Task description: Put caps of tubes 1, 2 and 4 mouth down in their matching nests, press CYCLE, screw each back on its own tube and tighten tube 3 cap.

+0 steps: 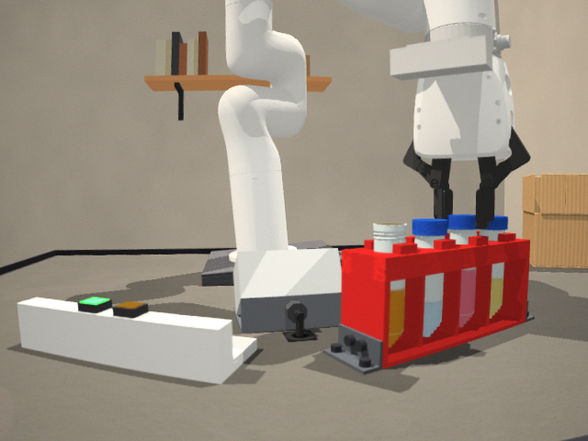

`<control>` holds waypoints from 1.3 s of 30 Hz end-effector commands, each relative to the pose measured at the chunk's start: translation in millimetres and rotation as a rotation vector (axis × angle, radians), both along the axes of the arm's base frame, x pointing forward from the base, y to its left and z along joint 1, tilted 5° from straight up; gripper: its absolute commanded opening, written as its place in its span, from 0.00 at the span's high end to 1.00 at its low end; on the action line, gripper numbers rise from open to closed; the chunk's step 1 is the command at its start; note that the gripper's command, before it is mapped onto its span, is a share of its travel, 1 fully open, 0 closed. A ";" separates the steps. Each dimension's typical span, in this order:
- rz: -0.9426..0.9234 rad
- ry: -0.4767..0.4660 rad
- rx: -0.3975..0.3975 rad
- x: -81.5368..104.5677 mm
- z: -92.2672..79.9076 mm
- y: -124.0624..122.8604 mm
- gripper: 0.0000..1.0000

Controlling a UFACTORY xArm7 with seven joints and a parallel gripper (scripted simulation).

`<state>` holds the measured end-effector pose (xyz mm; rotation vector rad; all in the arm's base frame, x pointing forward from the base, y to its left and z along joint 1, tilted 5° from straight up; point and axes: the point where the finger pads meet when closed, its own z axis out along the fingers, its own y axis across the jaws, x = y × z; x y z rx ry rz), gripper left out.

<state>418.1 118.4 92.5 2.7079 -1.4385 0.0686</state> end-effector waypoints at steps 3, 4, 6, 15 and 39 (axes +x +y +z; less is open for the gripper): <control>0.003 -0.003 0.003 1.5 1.7 0.9 1.00; 0.003 -0.003 0.003 1.5 1.7 0.9 1.00; 0.003 -0.004 0.003 1.6 1.8 0.8 1.00; -0.229 -0.023 0.005 1.5 1.3 0.8 1.00; -0.779 -0.070 0.008 1.5 0.5 0.7 1.00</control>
